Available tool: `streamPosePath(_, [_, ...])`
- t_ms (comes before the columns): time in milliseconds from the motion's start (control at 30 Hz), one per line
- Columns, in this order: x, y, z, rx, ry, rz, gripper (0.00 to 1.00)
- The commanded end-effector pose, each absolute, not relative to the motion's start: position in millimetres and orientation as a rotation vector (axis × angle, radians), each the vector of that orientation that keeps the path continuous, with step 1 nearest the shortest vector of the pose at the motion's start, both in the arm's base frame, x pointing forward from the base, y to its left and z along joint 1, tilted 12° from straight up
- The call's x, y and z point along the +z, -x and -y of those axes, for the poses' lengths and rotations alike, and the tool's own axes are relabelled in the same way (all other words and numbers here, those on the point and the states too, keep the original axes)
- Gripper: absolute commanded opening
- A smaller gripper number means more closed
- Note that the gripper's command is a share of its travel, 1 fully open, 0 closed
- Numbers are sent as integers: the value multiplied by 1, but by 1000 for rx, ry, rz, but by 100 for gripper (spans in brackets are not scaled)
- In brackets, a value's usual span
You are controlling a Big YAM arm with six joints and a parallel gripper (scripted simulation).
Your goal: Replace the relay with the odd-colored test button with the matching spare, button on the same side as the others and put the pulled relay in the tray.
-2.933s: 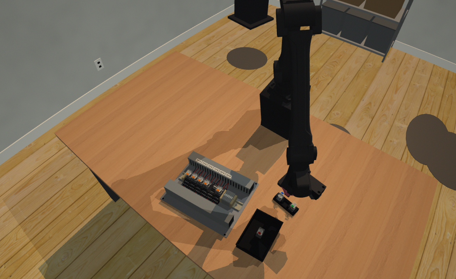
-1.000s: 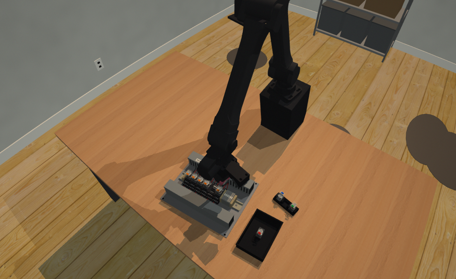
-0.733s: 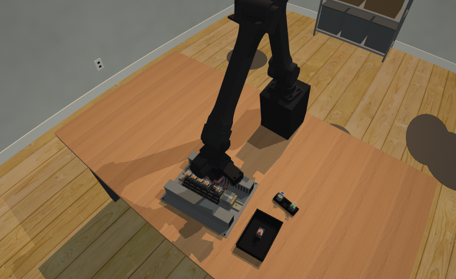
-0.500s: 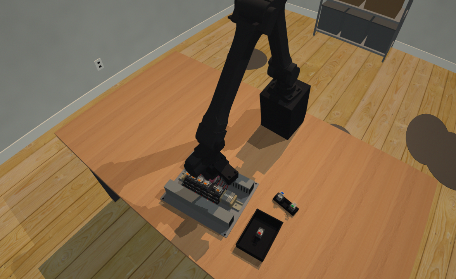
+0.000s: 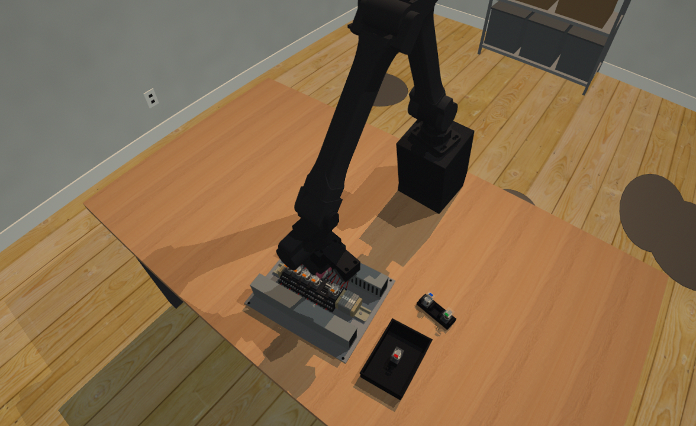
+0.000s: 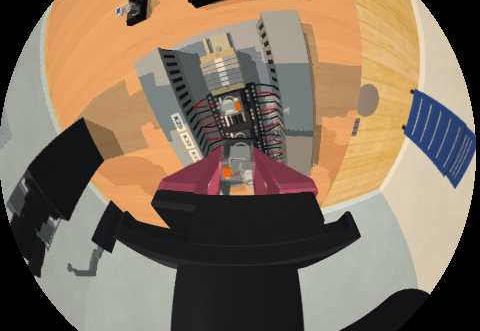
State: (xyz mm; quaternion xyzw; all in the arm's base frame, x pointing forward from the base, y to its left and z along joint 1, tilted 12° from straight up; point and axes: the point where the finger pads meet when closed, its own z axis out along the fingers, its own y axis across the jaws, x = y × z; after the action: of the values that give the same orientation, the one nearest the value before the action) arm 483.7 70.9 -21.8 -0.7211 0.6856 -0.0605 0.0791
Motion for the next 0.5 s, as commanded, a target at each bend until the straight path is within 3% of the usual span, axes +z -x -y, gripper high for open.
streamPosePath(0, [-14, -491, -77, -190, 2171, -2016, 0])
streamPosePath(467, [-11, -491, -76, -195, 2162, -2018, 0])
